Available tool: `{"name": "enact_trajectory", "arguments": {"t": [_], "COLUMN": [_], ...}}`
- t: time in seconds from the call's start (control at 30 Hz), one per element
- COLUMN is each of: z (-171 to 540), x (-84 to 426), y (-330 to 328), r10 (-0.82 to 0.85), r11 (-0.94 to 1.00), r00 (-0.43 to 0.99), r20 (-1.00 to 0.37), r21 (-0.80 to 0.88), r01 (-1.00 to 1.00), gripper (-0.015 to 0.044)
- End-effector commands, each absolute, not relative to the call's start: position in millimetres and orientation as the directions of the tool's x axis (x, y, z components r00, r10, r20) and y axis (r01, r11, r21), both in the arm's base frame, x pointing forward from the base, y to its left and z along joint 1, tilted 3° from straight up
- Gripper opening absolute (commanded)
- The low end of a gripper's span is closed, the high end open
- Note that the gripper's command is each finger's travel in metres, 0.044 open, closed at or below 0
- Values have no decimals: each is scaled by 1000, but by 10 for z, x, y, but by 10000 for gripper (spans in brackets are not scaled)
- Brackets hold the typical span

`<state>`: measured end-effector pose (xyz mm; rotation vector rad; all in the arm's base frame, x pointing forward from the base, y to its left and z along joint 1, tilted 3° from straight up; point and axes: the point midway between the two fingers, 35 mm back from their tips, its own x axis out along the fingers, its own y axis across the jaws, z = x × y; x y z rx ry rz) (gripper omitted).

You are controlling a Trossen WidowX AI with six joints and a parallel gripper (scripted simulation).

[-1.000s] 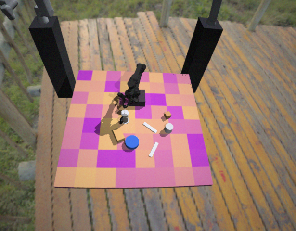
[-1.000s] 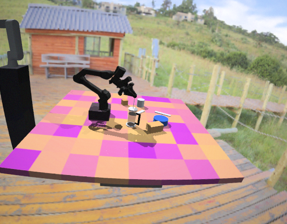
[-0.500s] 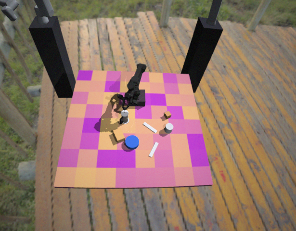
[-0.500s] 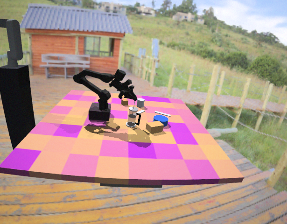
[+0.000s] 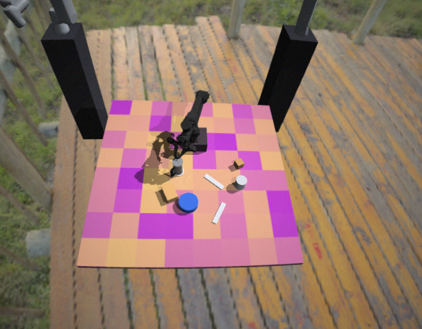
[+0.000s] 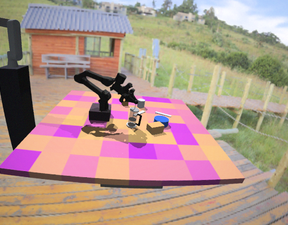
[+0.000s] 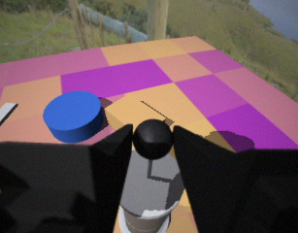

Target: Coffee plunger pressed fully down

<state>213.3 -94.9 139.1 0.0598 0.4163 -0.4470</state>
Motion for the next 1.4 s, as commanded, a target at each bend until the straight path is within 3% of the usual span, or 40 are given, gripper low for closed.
{"name": "enact_trajectory", "arguments": {"t": [0.0,1.37], "z": [1117,1141], "x": [2114,2290], "y": [-950,-1035], "r10": [-396,-397], "r11": [903,903], "r00": [791,792], "r20": [-467,-465], "r21": [-43,-43], "r01": [427,427], "gripper": [116,116]}}
